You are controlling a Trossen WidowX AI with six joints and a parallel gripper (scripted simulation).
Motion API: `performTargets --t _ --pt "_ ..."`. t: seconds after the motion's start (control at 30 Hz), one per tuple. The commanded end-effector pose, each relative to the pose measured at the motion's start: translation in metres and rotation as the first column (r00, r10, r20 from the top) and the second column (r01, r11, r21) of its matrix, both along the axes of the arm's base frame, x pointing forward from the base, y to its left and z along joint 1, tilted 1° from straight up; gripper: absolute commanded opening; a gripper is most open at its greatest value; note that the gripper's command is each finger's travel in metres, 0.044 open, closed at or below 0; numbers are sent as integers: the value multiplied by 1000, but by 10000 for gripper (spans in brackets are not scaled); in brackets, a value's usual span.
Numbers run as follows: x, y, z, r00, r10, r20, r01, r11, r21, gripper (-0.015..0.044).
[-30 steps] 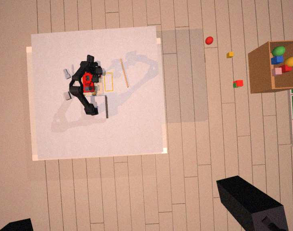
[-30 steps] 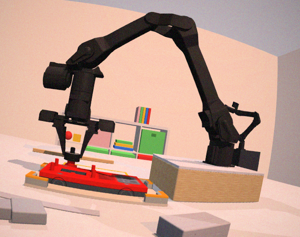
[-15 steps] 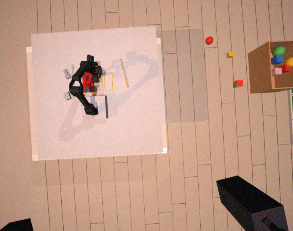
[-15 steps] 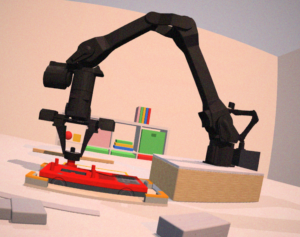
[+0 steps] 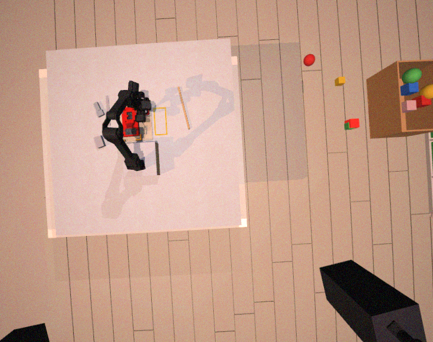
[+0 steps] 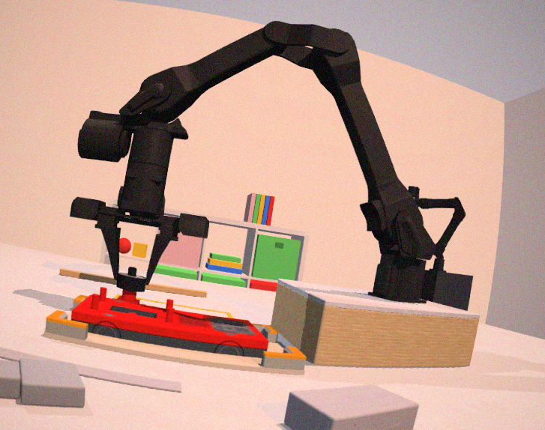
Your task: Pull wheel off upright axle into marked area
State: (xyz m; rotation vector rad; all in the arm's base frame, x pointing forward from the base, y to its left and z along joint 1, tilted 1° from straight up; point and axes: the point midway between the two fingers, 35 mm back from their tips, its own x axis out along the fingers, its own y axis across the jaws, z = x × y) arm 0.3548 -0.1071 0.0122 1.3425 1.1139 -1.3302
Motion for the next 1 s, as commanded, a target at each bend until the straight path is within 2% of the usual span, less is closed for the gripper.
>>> performTargets --t 0.0,0.97 --pt "-1 0 6 1000 0 0 0 1000 2 0" --pt "-1 0 15 1000 1 4 -1 1000 2 0"
